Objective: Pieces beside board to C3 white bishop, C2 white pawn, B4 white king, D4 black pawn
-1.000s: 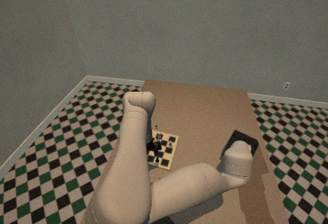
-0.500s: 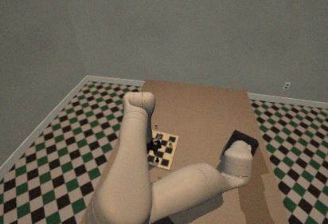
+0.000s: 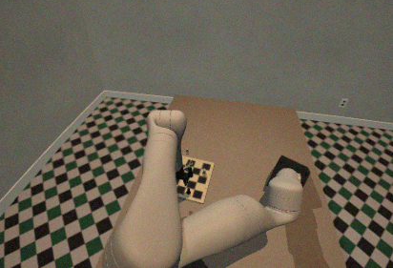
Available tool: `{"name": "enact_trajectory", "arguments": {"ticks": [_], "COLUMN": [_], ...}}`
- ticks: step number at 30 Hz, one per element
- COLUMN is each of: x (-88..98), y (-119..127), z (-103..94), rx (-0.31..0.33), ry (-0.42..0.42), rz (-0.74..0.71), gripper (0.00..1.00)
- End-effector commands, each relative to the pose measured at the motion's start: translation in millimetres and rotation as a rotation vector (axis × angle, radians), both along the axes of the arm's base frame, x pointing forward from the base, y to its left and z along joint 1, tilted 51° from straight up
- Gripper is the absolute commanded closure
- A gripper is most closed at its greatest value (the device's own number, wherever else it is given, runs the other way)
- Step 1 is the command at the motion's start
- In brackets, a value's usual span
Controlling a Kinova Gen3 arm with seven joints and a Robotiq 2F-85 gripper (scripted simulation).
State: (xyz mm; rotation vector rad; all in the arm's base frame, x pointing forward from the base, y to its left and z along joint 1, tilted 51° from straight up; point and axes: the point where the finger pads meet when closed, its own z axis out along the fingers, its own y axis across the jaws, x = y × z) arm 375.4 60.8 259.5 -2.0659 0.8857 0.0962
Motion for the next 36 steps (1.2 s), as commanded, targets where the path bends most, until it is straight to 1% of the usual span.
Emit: {"name": "enact_trajectory", "arguments": {"ticks": [1, 3, 4, 36], "x": [0.2, 0.2, 0.2, 0.2], "y": [-0.6, -0.6, -0.6, -0.6], "z": [0.4, 0.4, 0.4, 0.4], "rx": [0.000, 0.000, 0.000, 0.000], "ry": [-0.001, -0.002, -0.002, -0.002], "rz": [-0.001, -0.001, -0.001, -0.001], "gripper": [0.00, 0.00, 0.63, 0.63]}}
